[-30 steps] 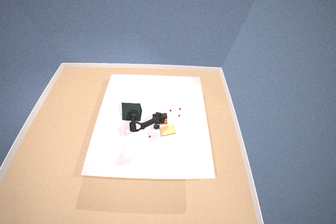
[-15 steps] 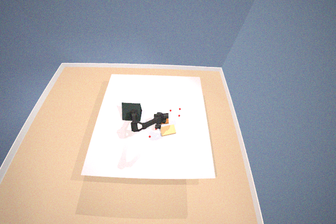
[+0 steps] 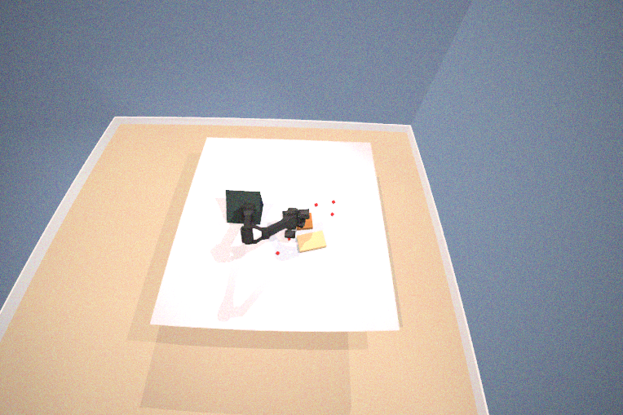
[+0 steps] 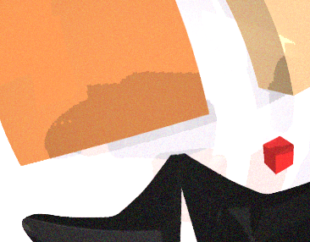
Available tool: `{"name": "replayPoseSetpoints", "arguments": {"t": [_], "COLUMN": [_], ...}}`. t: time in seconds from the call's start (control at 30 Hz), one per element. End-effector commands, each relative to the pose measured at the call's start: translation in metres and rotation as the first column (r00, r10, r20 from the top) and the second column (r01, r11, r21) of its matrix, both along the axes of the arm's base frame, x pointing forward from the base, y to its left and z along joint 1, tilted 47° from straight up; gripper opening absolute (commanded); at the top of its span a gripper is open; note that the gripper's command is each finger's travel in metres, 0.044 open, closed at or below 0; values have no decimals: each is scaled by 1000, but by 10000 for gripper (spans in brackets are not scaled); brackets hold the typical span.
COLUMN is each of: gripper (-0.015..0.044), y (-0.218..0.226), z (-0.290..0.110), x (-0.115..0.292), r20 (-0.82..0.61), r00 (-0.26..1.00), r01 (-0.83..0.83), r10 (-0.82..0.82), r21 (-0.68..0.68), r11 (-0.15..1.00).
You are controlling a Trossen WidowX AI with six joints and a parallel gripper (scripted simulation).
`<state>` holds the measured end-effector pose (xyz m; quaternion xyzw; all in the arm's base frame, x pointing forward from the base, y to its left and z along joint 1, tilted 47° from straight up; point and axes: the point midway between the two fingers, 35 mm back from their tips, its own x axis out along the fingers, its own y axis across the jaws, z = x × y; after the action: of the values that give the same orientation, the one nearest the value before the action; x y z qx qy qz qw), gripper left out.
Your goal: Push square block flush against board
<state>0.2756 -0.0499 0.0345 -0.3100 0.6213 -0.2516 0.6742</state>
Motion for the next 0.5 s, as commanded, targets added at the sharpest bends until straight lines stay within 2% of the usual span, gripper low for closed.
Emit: {"name": "replayPoseSetpoints", "arguments": {"t": [0.0, 0.47], "gripper": [0, 0], "y": [-1, -2], "z": [1, 0], "x": [-7, -22], "r20": [8, -5], "r00": [1000, 1000], "r01": [0, -3], "r10": [0, 3], "r21": [1, -1], "r11": [1000, 1000]}}
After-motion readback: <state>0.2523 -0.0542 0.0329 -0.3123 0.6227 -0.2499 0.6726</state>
